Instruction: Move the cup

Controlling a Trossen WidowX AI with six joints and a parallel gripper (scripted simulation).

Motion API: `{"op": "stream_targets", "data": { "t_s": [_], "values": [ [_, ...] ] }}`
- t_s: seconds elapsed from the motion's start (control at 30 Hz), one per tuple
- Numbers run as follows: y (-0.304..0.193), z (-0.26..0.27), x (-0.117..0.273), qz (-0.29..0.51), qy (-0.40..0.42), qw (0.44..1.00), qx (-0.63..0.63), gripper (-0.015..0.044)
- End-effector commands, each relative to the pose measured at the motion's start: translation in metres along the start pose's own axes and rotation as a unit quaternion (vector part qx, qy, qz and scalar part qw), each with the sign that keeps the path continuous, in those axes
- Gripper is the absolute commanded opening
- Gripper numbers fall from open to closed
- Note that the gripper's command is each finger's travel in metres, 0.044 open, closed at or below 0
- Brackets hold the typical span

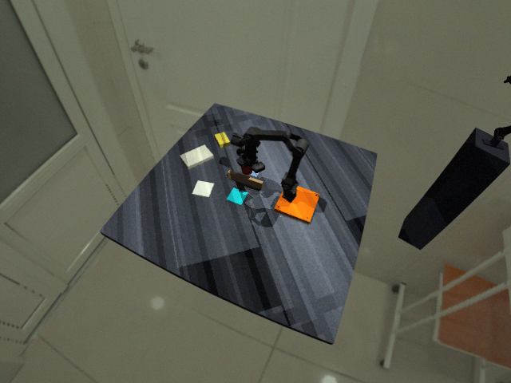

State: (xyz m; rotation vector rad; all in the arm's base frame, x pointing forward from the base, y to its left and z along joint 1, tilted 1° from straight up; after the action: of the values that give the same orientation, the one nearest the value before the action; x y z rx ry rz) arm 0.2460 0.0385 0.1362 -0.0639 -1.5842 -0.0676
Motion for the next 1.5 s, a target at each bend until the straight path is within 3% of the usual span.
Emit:
{"op": "stream_targets", "data": {
  "t_s": [0.0,1.47],
  "values": [
    [0.007,0.003,0.001,-0.003,0.001,1.000,-0.001,0.0000],
    [0.084,0.026,0.003,-0.007,0.002,1.000,-0.001,0.0000]
  ]
}}
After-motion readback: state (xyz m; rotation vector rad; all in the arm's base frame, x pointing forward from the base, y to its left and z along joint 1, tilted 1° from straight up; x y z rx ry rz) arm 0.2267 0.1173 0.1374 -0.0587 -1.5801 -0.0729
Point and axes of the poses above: the point midway between the two fingers, 35 mm back from their tips, its own x axis back along the fingers, its own z axis across the jaws, y = z × x, the point moved 1 cm from there along x, back along the fingers, and after that the axes turned 14 degrees about x, right-handed, at the moved point
